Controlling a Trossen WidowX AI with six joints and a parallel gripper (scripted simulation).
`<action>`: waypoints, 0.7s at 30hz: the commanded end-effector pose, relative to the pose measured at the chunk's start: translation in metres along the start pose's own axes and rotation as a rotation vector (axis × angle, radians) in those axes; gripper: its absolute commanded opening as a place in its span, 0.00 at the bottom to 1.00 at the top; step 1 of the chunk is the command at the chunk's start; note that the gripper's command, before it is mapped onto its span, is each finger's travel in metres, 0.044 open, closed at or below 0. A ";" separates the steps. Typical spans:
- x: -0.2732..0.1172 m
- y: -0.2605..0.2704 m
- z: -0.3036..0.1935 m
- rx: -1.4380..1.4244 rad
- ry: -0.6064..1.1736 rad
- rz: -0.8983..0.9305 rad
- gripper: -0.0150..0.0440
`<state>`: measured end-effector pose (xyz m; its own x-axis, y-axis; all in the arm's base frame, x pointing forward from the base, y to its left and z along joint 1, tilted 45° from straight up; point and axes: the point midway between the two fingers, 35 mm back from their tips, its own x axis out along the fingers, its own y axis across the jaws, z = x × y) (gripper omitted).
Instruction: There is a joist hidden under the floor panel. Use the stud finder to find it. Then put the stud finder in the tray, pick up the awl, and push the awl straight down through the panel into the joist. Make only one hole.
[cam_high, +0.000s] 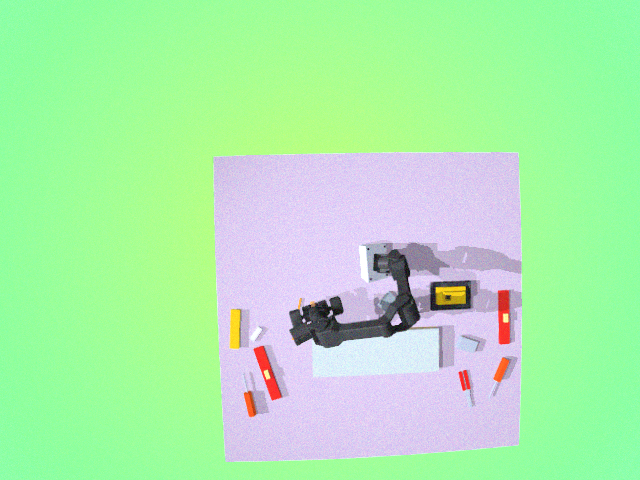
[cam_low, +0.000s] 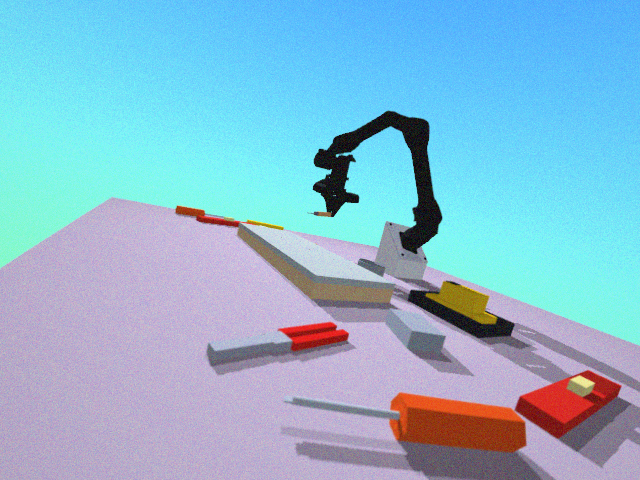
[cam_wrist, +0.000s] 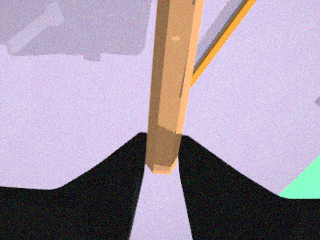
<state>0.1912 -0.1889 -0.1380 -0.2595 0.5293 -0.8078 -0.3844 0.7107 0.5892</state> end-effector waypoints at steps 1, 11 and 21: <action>-0.012 -0.011 0.007 -0.180 0.094 -0.144 0.25; -0.046 -0.034 0.032 -0.605 0.392 -0.469 0.25; -0.097 -0.036 0.069 -0.933 0.744 -0.752 0.25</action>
<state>0.2748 -0.2296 -0.0993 -0.0910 -0.2854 -0.9541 -0.9913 0.1176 0.0593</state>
